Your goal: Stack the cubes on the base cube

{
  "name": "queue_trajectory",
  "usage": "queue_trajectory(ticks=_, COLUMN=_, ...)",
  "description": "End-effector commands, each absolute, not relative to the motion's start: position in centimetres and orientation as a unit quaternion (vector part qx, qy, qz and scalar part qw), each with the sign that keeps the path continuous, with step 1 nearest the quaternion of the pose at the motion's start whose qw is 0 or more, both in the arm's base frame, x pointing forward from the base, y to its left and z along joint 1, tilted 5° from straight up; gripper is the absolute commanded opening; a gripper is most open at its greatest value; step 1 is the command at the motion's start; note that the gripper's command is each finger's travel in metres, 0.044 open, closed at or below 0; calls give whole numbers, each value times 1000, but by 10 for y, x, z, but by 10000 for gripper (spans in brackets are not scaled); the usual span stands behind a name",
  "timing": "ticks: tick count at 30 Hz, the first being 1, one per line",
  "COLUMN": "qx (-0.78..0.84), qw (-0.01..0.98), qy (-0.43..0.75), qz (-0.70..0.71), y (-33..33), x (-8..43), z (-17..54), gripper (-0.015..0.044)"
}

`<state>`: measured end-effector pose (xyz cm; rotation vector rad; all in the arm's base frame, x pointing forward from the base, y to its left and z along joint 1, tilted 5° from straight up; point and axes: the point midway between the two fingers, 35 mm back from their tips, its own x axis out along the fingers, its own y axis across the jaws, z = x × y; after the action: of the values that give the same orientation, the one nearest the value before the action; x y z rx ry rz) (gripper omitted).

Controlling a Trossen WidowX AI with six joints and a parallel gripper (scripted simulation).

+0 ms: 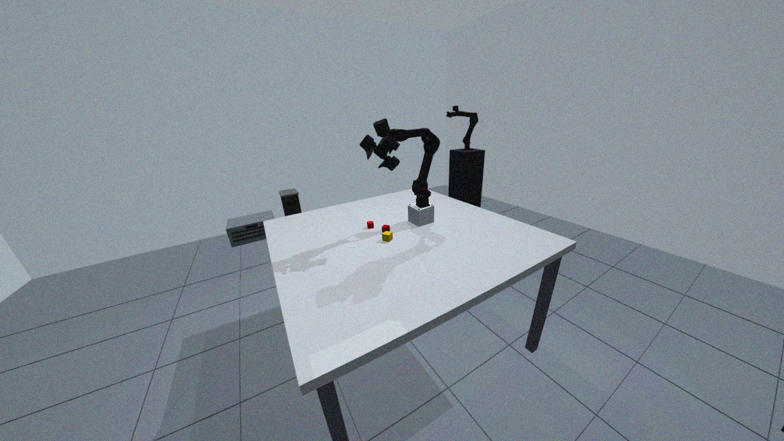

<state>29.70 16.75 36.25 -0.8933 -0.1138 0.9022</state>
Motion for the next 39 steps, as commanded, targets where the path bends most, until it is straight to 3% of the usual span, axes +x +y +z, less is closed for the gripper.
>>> queue_trajectory(ticks=1, qx=-452, qw=797, qy=25, qz=400, y=141, x=326, z=321, gripper=265)
queue_trajectory(ticks=11, qx=-516, qw=725, qy=251, qz=381, y=44, x=362, z=203, gripper=265)
queue_trajectory(ticks=22, qx=-502, qw=585, qy=457, qz=445, y=-59, x=322, z=95, gripper=265)
queue_trajectory(ticks=39, qx=-488, qw=555, qy=486, qz=467, y=-73, x=312, z=17, gripper=265)
